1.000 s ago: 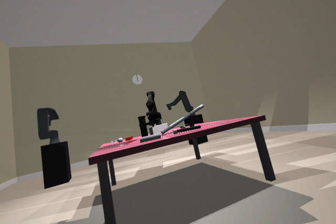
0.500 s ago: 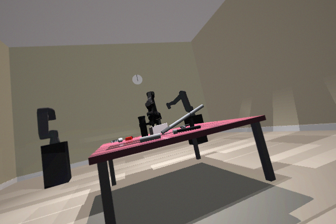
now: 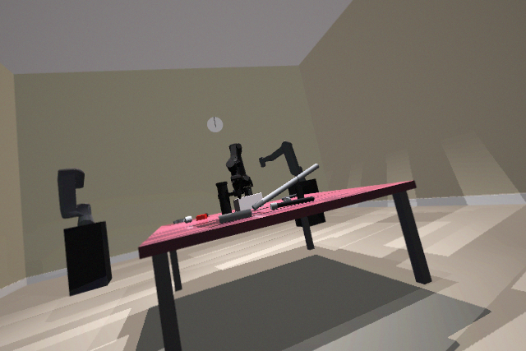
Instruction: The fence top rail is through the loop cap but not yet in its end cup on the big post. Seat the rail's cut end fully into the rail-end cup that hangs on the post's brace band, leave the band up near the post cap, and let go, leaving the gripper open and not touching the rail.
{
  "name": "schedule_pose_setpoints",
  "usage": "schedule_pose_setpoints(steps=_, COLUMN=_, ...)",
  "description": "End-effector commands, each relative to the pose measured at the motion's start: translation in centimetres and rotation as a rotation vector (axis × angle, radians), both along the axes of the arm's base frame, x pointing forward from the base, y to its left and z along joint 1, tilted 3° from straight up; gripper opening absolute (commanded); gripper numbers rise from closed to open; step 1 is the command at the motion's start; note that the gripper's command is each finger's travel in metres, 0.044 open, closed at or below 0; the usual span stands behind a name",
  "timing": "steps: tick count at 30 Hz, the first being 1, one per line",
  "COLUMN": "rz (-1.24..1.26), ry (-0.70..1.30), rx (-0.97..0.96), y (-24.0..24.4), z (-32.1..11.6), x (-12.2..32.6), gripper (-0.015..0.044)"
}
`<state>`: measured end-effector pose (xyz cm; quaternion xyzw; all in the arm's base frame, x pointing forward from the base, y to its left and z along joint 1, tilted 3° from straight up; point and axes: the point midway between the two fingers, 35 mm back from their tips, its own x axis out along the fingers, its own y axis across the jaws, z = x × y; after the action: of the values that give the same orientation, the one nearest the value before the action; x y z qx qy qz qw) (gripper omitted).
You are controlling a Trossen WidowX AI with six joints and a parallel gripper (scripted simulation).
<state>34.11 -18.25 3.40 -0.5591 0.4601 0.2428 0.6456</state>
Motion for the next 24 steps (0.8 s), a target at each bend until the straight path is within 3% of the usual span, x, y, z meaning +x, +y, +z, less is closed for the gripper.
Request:
schedule_pose_setpoints(steps=1, rz=0.057, ry=0.004, rx=0.002, y=0.2, z=-0.2, x=-0.6, gripper=0.0000)
schedule_pose_setpoints(steps=24, rz=0.210, ry=0.013, rx=0.004, y=0.5, z=-0.2, x=-2.0, gripper=0.0000)
